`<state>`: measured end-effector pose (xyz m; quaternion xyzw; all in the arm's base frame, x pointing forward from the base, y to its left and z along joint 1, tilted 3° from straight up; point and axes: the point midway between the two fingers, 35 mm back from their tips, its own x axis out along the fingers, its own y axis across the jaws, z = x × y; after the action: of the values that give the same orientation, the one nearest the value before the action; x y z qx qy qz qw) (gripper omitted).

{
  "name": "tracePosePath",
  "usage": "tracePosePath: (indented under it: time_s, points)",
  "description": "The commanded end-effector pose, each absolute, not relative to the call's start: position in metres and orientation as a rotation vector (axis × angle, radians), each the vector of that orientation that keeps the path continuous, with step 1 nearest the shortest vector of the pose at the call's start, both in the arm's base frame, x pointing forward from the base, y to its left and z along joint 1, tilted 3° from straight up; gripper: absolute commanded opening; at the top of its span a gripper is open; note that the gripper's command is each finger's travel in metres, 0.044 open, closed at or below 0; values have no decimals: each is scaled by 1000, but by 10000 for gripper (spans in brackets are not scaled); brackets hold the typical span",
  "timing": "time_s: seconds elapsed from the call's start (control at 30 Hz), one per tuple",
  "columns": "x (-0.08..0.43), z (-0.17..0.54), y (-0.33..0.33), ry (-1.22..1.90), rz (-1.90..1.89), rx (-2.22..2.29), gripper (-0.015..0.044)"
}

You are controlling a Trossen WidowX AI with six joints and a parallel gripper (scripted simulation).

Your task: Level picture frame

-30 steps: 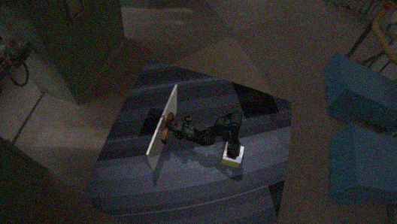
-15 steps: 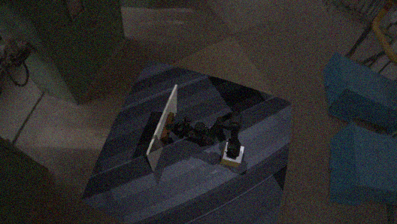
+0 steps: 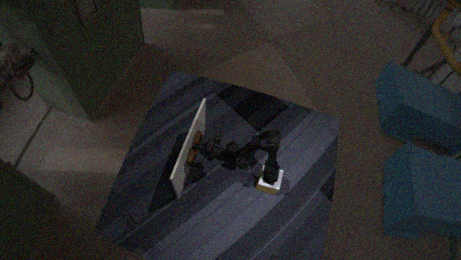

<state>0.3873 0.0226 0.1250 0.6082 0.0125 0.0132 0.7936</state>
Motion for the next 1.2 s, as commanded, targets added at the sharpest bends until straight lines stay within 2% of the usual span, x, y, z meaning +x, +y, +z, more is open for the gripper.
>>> tracePosePath:
  time_s: [0.0,0.17,0.4,0.43,1.17]
  points:
    - [387,124,23,31,30,1312,207]
    - [387,124,23,31,30,1312,76]
    - [387,124,23,31,30,1312,30]
    - [387,124,23,31,30,1312,3]
    - [387,128,24,31,30,1312,0]
